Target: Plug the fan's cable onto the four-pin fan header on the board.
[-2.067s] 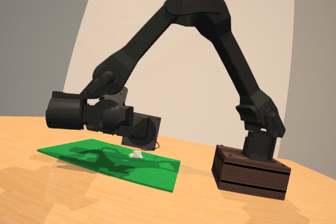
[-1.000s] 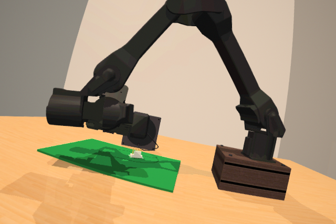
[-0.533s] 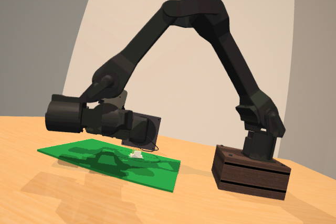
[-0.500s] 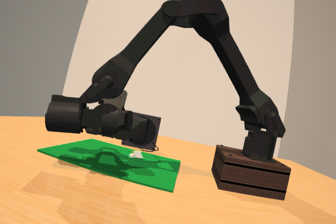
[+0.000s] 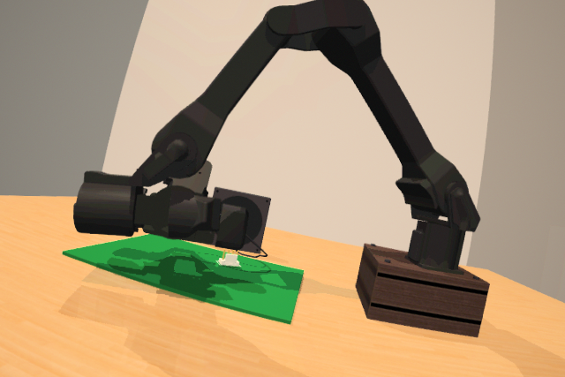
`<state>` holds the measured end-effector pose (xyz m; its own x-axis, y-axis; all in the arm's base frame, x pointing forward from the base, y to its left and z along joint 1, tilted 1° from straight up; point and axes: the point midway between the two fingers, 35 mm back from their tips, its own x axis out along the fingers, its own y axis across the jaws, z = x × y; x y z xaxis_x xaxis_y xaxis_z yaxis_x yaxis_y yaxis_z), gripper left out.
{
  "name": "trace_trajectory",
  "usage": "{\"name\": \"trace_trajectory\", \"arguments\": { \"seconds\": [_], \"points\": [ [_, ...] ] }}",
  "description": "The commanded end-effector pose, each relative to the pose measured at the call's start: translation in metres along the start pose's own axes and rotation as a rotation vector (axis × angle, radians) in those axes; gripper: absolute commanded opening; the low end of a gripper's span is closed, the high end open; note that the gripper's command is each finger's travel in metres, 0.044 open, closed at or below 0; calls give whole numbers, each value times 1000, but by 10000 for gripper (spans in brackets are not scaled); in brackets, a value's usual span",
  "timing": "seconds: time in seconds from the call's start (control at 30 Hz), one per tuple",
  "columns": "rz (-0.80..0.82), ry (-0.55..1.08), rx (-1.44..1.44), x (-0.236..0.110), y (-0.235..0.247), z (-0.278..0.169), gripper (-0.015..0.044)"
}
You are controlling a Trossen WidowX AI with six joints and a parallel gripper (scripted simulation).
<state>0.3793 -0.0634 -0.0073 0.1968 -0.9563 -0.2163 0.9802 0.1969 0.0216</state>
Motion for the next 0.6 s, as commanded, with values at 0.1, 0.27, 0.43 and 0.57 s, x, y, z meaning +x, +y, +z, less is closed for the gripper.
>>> {"name": "trace_trajectory", "arguments": {
  "seconds": [0.1, 0.27, 0.43, 0.57],
  "points": [
    [0, 0, 2, 1, 0, -6, 0],
    [0, 0, 2, 2, 0, -10, 0],
    [0, 0, 2, 3, 0, -15, 0],
    [0, 0, 2, 3, 0, -18, 0]
  ]
}}
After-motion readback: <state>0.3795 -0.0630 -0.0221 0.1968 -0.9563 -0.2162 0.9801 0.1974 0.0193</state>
